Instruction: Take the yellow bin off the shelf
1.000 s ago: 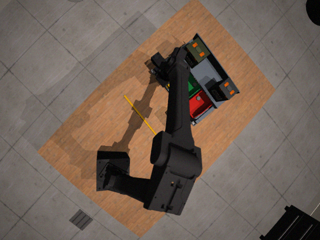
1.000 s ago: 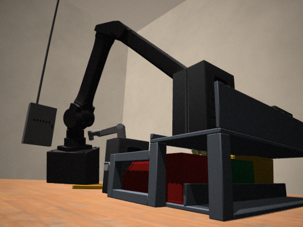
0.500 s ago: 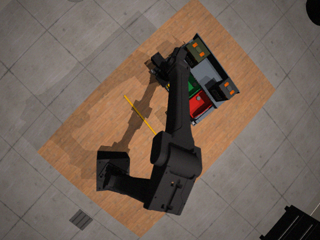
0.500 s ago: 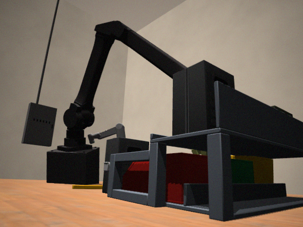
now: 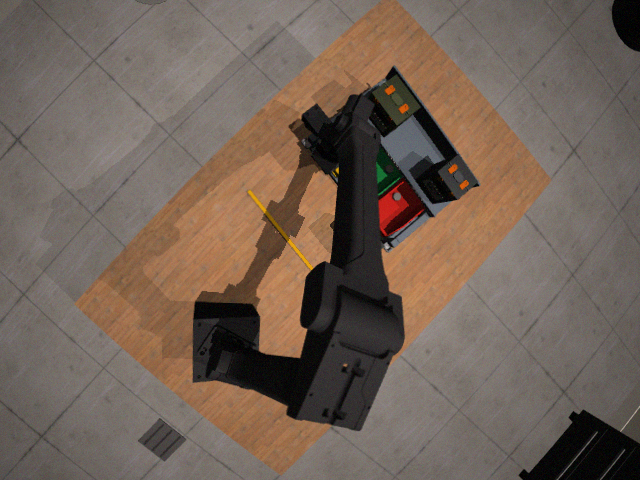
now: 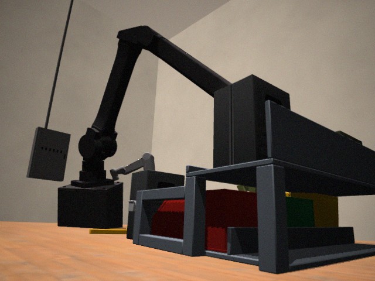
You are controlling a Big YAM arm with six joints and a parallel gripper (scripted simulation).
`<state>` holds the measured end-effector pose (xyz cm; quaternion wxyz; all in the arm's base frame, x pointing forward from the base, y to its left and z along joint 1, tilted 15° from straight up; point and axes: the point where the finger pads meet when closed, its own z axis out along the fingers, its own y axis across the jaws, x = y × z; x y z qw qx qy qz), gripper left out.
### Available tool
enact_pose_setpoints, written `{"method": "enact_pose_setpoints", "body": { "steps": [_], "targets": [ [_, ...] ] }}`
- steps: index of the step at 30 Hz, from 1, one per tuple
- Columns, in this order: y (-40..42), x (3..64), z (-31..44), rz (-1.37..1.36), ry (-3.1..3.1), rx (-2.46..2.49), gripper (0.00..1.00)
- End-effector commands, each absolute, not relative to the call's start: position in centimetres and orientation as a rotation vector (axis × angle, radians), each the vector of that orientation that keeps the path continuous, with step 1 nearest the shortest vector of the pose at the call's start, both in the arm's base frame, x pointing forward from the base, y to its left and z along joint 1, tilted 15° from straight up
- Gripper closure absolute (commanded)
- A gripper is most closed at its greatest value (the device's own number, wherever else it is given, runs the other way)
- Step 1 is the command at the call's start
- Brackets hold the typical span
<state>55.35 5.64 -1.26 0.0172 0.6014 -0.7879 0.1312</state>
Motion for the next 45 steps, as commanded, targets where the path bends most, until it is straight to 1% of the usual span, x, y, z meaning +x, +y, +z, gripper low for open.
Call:
{"method": "enact_pose_setpoints", "body": {
  "steps": [1, 25, 33, 45],
  "targets": [
    [7.3, 57.7, 2.6, 0.473, -2.505, 1.902, 1.0],
    [7.3, 57.6, 2.6, 0.474, -2.506, 1.902, 1.0],
    [7.0, 55.7, 0.9, 0.446, -2.48, 1.891, 1.0],
    [7.3, 54.6, 0.6, 0.454, -2.486, 1.893, 1.0]
  ]
}}
